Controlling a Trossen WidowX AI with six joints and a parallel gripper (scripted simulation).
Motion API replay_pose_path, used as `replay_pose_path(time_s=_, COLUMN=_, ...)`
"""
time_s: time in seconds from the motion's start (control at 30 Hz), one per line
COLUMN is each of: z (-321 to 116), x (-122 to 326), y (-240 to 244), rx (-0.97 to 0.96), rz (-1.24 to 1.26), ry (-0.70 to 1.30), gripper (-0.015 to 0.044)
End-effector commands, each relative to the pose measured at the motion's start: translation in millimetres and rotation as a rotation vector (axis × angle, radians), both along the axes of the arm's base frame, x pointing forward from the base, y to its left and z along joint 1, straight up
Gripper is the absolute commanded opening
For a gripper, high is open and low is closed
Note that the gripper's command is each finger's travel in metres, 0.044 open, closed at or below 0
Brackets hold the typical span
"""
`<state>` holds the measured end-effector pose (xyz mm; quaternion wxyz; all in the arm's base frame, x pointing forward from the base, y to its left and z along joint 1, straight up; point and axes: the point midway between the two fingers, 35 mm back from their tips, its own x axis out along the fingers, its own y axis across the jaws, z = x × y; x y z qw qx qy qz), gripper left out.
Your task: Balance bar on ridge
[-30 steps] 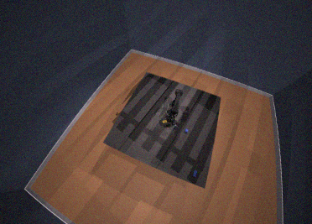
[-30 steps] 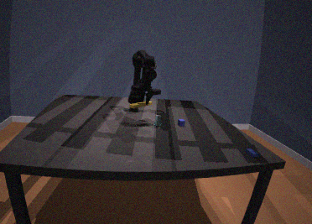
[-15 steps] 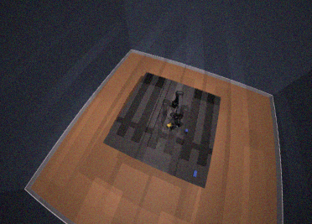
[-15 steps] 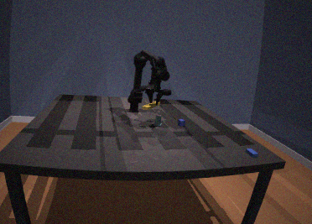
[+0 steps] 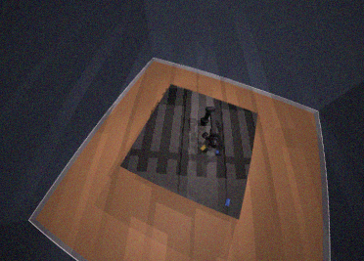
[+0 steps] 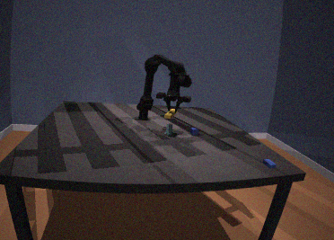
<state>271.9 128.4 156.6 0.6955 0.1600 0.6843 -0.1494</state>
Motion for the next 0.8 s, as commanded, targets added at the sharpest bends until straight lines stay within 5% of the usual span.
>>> replay_pose_path(time_s=0.0, z=-3.0, x=0.5, y=2.0, rx=-0.001, rz=0.014, ry=-0.003, gripper=0.0000)
replay_pose_path(time_s=0.77, z=-39.3, x=0.1, y=0.4, rx=-0.001, rz=0.016, ry=-0.003, gripper=0.0000)
